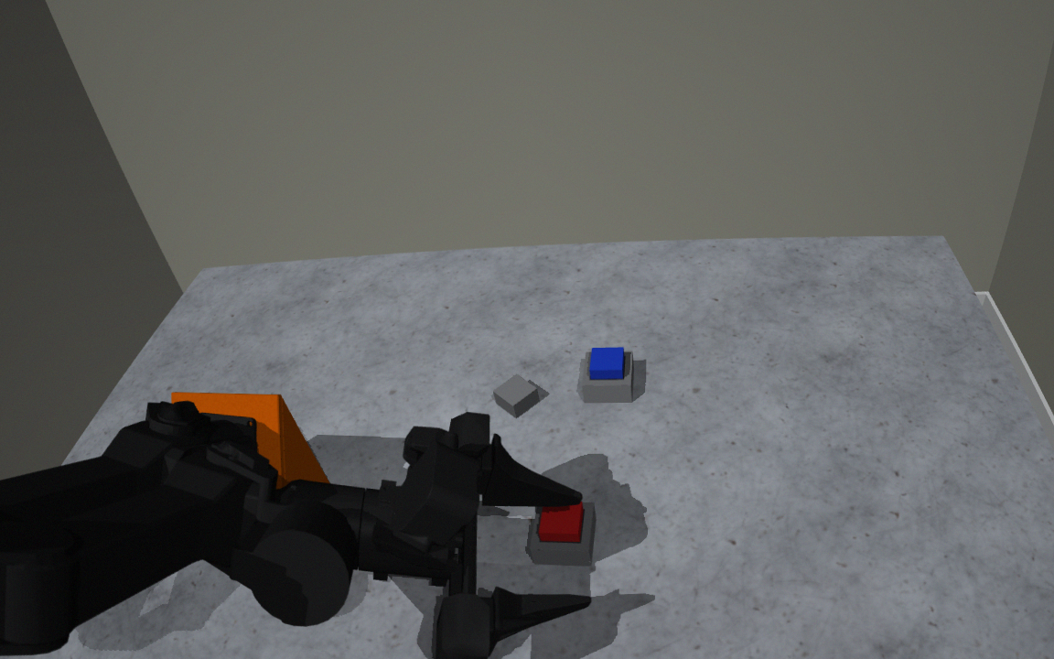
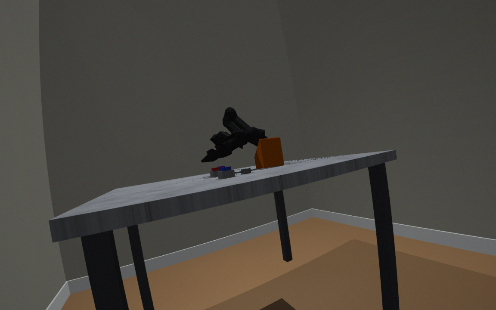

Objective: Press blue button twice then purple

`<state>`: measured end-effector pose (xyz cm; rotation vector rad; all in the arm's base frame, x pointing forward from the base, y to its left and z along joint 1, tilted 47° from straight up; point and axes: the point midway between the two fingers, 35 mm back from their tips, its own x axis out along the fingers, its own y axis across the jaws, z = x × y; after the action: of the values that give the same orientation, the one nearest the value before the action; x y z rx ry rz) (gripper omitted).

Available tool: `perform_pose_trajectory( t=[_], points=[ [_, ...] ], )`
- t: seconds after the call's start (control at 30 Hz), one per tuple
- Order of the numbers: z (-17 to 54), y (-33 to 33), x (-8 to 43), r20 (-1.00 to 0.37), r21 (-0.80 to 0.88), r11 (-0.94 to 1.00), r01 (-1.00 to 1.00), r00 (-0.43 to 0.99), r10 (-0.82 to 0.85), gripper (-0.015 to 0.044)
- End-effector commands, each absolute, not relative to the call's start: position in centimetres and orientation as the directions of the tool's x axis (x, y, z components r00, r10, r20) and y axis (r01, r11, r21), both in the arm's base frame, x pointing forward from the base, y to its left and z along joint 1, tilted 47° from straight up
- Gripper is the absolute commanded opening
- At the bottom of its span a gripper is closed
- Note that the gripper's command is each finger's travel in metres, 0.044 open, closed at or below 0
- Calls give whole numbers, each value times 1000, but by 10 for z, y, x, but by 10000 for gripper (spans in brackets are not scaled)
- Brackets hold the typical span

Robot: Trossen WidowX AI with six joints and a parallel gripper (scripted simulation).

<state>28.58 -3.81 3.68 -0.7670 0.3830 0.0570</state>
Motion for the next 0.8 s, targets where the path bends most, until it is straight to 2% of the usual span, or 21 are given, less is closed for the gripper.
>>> perform_pose_trajectory(
  t=[0.0,0.2,0.43,0.6,0.77],
  points=[
    [35,-38,287,-365,-659,727,-192,927,-86,400],
    [-14,-12,326,-583,-439,859,-262,811,-51,400],
    [-68,34,354,-807,-248,940,-235,587,-66,400],
    [-96,69,359,-904,-219,960,-173,406,-133,400],
    [-111,102,353,-938,-281,954,-106,240,-249,400]
  ],
)
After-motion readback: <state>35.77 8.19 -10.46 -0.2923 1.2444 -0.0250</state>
